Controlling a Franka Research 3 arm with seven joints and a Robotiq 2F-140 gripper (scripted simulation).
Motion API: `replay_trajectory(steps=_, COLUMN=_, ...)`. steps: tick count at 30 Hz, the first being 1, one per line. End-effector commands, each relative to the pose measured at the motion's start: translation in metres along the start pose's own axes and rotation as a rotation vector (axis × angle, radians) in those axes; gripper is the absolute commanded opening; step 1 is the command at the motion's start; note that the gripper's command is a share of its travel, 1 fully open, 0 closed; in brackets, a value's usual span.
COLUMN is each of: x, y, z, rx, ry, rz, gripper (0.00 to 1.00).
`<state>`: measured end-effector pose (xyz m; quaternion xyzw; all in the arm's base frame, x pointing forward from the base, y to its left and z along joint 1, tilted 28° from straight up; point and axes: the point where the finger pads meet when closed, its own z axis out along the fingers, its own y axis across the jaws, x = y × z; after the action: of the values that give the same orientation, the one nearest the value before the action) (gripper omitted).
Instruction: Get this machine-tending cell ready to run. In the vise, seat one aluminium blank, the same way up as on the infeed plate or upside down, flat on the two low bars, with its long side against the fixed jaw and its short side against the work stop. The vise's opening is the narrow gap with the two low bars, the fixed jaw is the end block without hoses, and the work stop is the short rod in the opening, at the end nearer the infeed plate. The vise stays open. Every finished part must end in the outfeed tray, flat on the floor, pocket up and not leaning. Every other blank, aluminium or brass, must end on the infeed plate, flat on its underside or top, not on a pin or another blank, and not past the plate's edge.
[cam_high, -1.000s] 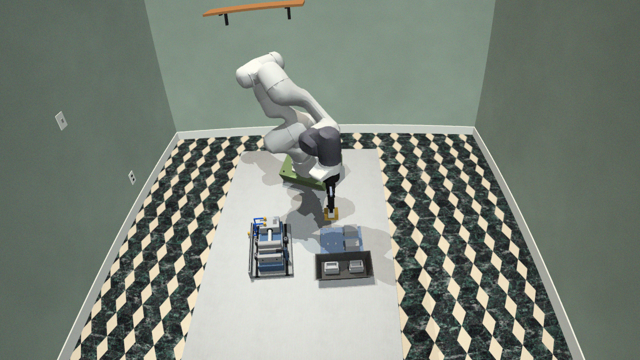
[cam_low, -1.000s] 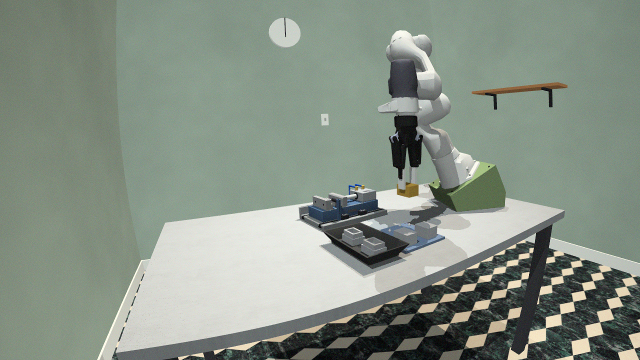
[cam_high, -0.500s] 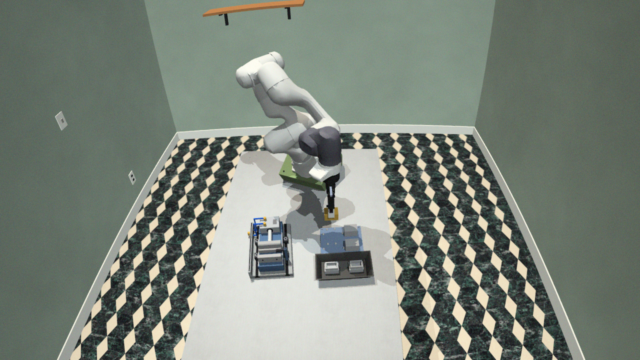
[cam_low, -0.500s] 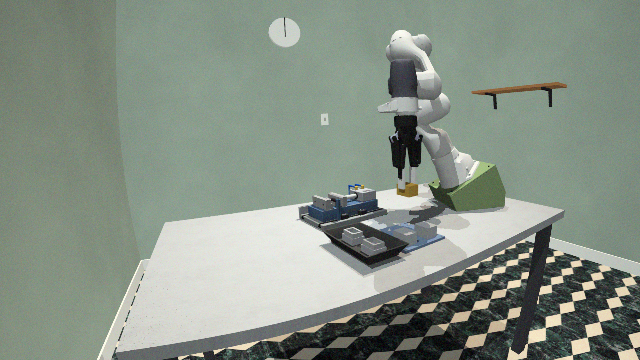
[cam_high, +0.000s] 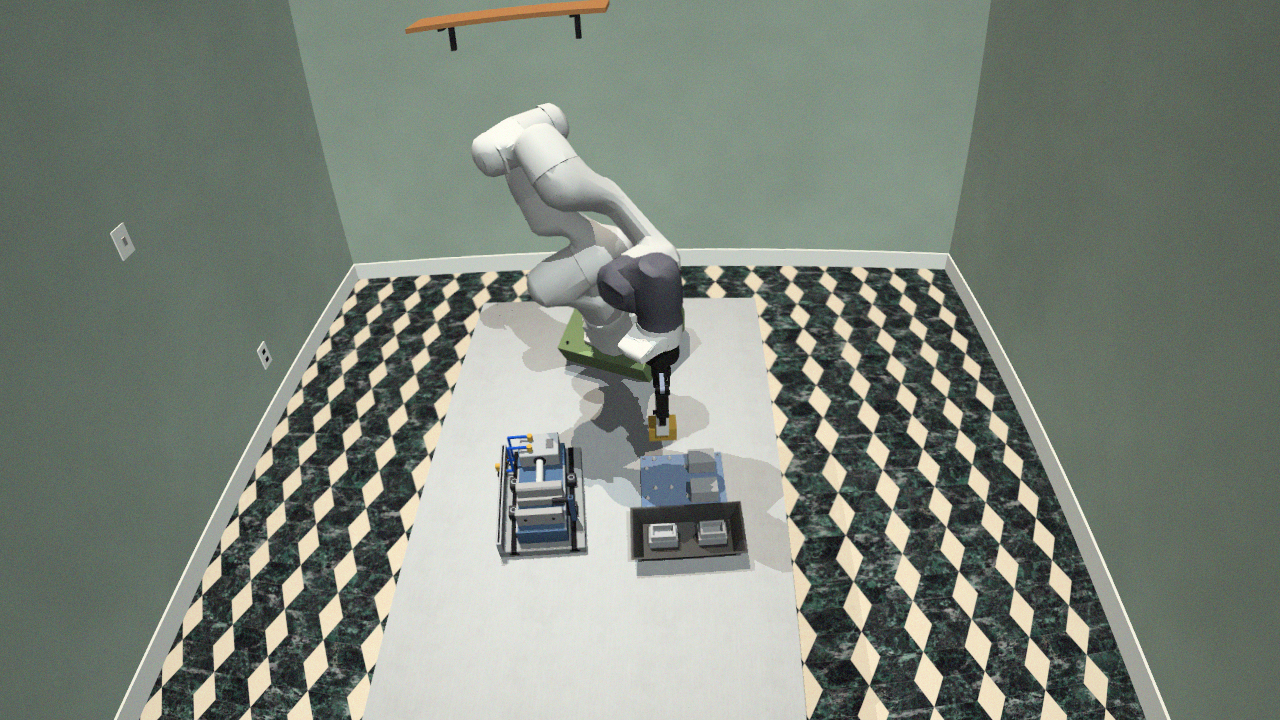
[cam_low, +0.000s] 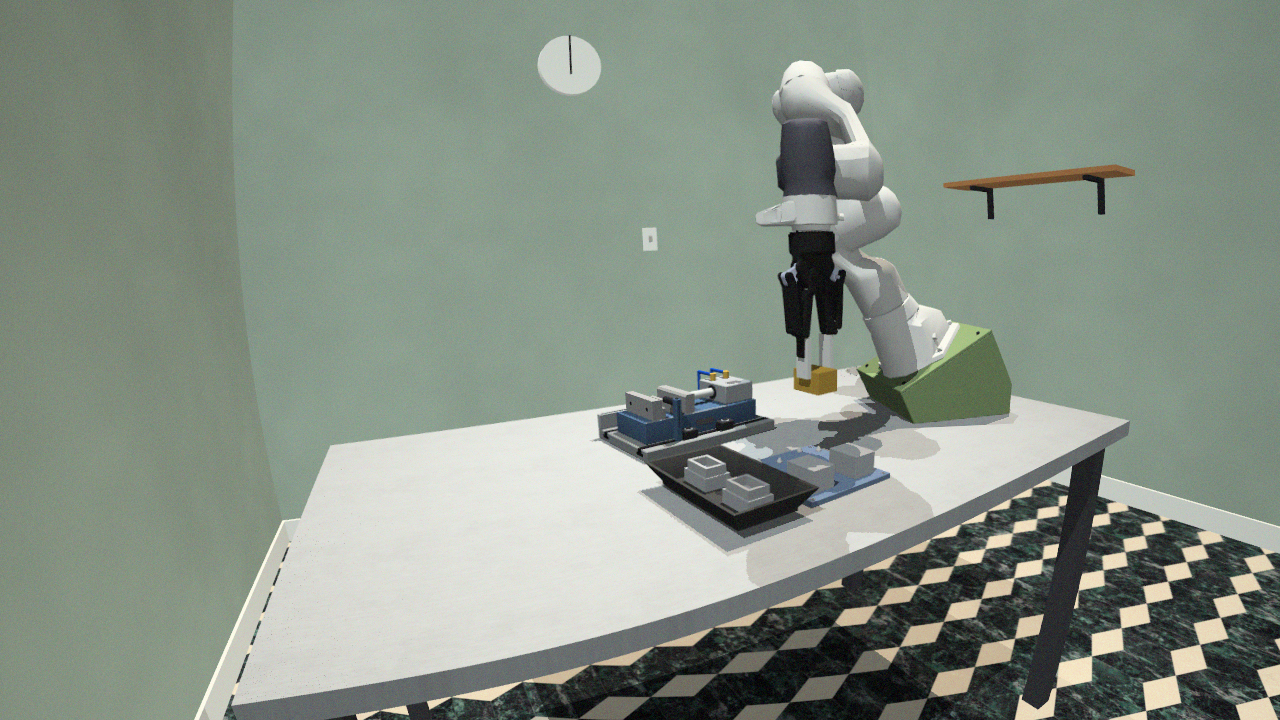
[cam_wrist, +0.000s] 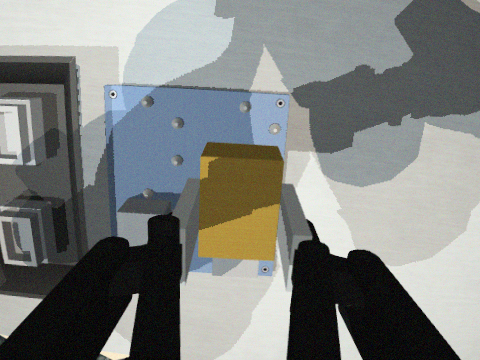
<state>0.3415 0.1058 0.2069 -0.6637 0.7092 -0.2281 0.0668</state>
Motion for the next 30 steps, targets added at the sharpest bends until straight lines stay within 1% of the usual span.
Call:
replay_trajectory(steps=1, x=-0.002, y=-0.003, z=-0.003, rx=0.008, ry=-0.005, rz=-0.008, gripper=0.00)
replay_trajectory(steps=15, x=-0.002, y=-0.003, z=-0.001, rx=0.008, ry=-0.005, rz=-0.007, gripper=0.00)
replay_trajectory(steps=30, x=-0.002, y=-0.004, z=0.013, rx=0.008, ry=-0.005, rz=-0.006, gripper=0.00)
